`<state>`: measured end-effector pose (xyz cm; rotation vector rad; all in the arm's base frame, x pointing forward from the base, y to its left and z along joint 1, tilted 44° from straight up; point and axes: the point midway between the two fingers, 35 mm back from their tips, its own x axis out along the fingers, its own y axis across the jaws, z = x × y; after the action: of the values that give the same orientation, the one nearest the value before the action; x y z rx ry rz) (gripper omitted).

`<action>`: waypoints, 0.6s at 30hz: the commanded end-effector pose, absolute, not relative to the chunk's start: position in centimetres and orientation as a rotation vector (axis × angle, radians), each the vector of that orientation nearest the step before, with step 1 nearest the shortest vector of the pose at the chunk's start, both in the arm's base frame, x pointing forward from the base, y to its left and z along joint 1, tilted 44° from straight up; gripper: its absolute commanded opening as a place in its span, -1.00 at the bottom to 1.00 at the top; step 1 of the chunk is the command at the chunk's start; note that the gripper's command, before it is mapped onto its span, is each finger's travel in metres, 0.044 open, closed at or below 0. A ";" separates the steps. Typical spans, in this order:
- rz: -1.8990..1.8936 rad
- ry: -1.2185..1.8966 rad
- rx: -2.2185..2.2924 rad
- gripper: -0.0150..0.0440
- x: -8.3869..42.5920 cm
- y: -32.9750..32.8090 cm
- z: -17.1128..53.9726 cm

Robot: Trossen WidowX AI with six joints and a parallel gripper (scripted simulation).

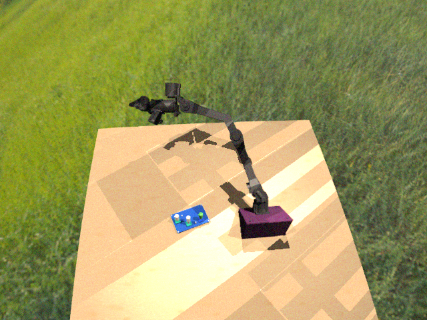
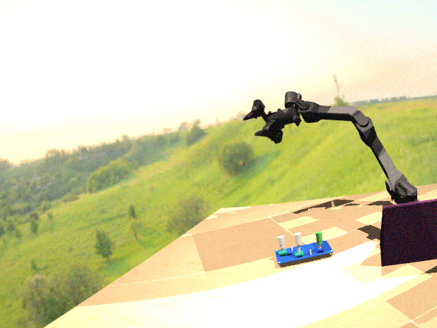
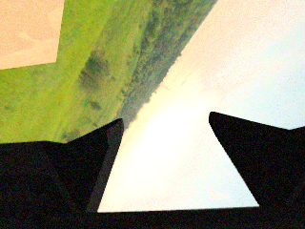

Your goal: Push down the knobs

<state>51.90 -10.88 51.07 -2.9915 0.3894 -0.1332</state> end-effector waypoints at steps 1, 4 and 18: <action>-0.129 0.389 -2.986 0.78 51.9 -10.8 51.0; -0.075 0.379 -2.915 0.51 52.4 -10.4 49.5; 0.206 0.414 -2.472 -0.49 54.0 -7.0 40.6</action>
<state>53.76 -7.71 42.81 -2.5663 0.3872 0.1469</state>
